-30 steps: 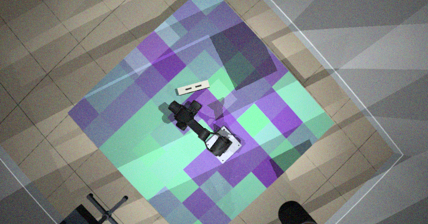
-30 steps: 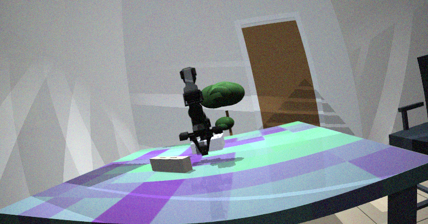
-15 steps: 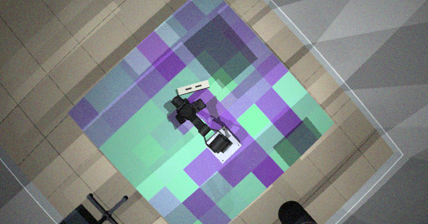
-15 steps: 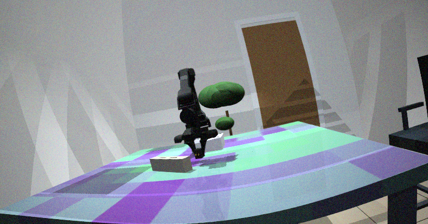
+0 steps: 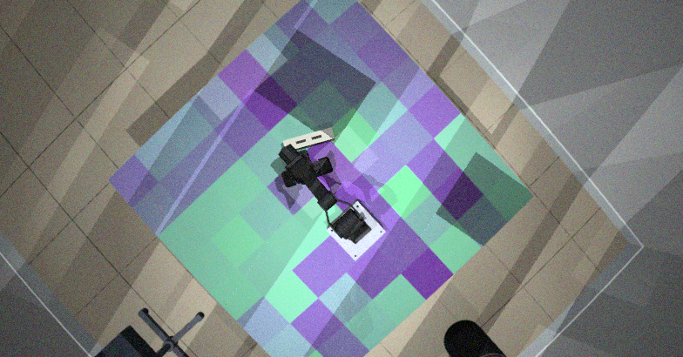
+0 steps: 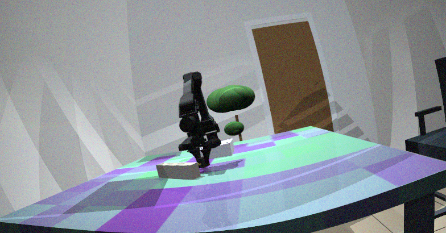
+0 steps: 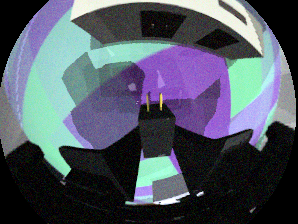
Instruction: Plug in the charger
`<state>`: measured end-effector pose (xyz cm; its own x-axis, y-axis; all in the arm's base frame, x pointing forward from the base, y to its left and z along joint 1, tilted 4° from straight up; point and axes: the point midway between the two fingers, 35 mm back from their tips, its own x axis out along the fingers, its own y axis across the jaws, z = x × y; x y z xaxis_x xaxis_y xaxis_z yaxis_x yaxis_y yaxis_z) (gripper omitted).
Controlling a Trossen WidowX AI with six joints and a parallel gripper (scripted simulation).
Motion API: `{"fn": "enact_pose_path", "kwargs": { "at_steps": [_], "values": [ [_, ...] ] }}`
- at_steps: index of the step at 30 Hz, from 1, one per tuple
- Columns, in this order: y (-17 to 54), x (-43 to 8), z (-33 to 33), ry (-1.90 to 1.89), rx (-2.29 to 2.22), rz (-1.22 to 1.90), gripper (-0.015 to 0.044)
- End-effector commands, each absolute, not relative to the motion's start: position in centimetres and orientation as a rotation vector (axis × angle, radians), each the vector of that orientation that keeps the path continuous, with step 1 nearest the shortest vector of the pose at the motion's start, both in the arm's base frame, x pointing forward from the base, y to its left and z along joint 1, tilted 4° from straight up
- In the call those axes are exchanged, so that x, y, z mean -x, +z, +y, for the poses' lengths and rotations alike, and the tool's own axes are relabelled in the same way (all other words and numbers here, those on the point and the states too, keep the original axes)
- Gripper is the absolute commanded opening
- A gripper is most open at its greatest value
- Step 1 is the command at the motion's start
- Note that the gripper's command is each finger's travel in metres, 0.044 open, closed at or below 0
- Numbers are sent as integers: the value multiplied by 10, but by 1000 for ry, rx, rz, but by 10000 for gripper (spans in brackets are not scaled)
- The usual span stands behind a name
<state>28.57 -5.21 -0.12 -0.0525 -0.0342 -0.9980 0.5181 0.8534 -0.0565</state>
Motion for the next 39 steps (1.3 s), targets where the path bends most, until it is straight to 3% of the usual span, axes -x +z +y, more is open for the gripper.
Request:
{"fn": "enact_pose_path", "kwargs": {
  "at_steps": [1, 39],
  "values": [
    [-1, -289, -54, -481, -416, 1562, 0],
    [1, -324, -82, -516, -451, 1551, 0]
  ]
}}
